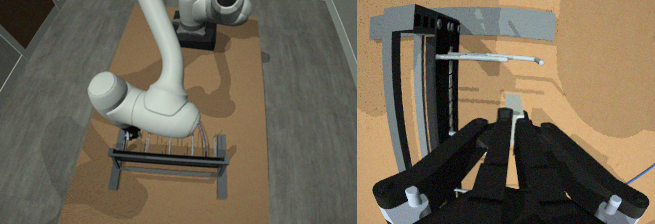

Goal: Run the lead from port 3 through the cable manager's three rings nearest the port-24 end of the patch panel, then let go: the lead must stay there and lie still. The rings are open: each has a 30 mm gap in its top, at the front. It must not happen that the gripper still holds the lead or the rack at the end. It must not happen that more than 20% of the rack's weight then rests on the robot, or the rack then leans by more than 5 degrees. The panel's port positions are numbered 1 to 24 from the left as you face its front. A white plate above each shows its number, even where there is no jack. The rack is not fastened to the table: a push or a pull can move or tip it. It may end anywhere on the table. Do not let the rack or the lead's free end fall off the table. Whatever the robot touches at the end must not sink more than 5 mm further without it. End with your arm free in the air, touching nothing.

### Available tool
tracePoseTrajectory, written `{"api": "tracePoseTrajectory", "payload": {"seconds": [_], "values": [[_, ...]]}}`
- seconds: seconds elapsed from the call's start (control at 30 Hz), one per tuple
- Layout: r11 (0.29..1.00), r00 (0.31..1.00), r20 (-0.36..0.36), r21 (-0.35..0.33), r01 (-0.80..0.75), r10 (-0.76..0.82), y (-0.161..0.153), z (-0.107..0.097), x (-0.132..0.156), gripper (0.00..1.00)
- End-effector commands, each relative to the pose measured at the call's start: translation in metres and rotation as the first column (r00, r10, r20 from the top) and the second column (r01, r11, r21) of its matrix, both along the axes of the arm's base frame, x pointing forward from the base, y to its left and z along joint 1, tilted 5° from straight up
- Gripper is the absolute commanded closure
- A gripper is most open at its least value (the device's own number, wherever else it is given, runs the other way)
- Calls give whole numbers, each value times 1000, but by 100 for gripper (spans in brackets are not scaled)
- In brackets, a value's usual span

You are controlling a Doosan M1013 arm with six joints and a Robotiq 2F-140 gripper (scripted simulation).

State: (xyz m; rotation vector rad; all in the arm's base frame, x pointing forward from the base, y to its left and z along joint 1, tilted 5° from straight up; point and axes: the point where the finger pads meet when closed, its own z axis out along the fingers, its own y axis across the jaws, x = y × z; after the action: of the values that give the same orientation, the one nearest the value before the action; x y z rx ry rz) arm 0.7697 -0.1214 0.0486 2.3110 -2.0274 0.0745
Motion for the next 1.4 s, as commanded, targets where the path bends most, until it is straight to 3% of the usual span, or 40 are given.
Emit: {"api": "tracePoseTrajectory", "payload": {"seconds": [0.0, 0.67, 1.37], "values": [[1000, 1000, 2, -3, 1, -1, -2, 0, 8, 100], [1000, 1000, 2, -3, 1, -1, 1, 0, 32, 100], [1000, 1000, 2, -3, 1, -1, 2, 0, 34, 100]]}}
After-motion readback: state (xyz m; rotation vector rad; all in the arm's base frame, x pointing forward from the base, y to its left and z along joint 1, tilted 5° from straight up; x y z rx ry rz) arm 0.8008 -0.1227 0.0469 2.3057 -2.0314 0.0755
